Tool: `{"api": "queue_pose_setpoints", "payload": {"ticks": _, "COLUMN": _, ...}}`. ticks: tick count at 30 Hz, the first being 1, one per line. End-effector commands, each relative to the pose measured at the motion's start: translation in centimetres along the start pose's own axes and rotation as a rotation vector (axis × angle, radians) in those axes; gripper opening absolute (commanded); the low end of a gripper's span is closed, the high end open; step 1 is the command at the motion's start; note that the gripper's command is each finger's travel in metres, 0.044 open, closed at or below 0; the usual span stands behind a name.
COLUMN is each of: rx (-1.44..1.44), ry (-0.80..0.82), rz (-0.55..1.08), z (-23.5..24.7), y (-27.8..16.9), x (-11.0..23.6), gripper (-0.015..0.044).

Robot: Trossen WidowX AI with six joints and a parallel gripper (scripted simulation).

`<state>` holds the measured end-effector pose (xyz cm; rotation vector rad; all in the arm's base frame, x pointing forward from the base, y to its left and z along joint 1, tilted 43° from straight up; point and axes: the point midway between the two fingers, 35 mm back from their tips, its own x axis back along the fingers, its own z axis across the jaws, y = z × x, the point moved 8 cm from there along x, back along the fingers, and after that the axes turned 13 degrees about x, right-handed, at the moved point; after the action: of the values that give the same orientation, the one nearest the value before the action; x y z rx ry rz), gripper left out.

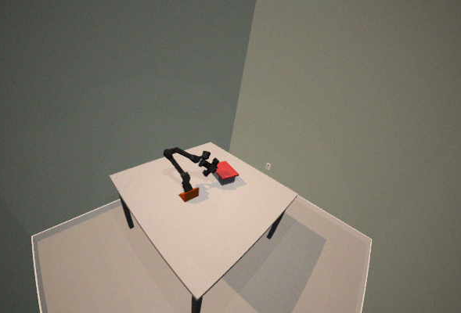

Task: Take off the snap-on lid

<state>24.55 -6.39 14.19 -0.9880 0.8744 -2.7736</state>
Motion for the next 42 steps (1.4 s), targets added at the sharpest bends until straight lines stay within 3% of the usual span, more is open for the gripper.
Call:
{"api": "queue_pose_setpoints", "payload": {"ticks": 1, "rx": -0.008, "ry": -0.003, "rz": -0.006, "z": -0.1, "y": 0.1, "x": -0.7, "gripper": 0.0235}}
{"api": "queue_pose_setpoints", "payload": {"ticks": 13, "rx": -0.010, "ry": 0.001, "rz": -0.004, "z": -0.4, "y": 0.0, "x": -2.3, "gripper": 0.0235}}
{"api": "queue_pose_setpoints", "payload": {"ticks": 15, "rx": -0.010, "ry": 0.001, "rz": -0.004, "z": -0.4, "y": 0.0, "x": -2.3, "gripper": 0.0183}}
{"api": "queue_pose_setpoints", "payload": {"ticks": 26, "rx": -0.010, "ry": 0.001, "rz": -0.004, "z": -0.4, "y": 0.0, "x": -2.3, "gripper": 0.0109}}
{"api": "queue_pose_setpoints", "payload": {"ticks": 30, "rx": -0.010, "ry": 0.001, "rz": -0.004, "z": -0.4, "y": 0.0, "x": -2.3, "gripper": 0.0004}}
{"api": "queue_pose_setpoints", "payload": {"ticks": 42, "rx": -0.006, "ry": 0.000, "rz": 0.002, "z": -0.2, "y": -0.1, "x": -2.1, "gripper": 0.0000}}
